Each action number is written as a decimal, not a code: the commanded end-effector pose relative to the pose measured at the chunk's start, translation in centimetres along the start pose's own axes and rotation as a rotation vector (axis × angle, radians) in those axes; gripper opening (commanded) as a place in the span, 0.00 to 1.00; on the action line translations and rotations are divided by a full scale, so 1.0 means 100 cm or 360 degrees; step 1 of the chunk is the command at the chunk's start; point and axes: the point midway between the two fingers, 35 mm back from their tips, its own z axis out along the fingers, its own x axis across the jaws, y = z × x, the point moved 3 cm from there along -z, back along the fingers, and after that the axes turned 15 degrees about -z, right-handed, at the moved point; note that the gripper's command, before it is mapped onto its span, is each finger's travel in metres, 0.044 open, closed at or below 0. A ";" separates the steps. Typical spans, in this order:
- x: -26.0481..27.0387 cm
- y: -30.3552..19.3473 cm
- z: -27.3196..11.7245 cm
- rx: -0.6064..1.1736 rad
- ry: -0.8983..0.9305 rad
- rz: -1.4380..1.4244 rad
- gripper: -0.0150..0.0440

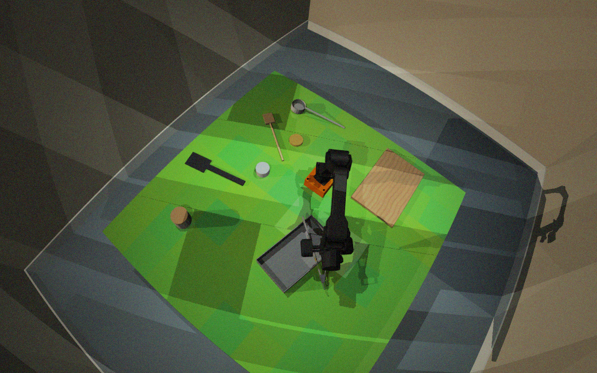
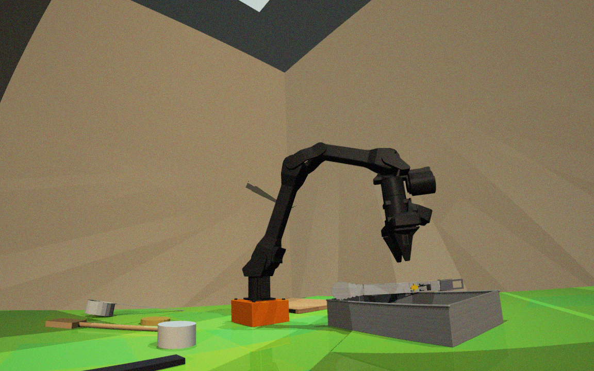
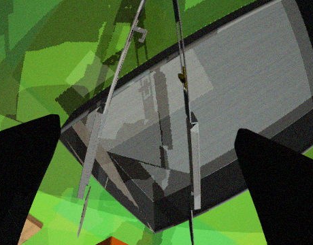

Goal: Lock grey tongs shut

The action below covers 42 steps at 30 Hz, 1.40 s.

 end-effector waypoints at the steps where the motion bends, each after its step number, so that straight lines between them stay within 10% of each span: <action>1: -0.001 0.000 0.003 0.0007 -0.0003 0.0014 1.00; 42: -0.002 0.003 0.069 0.0006 -0.0003 0.0014 1.00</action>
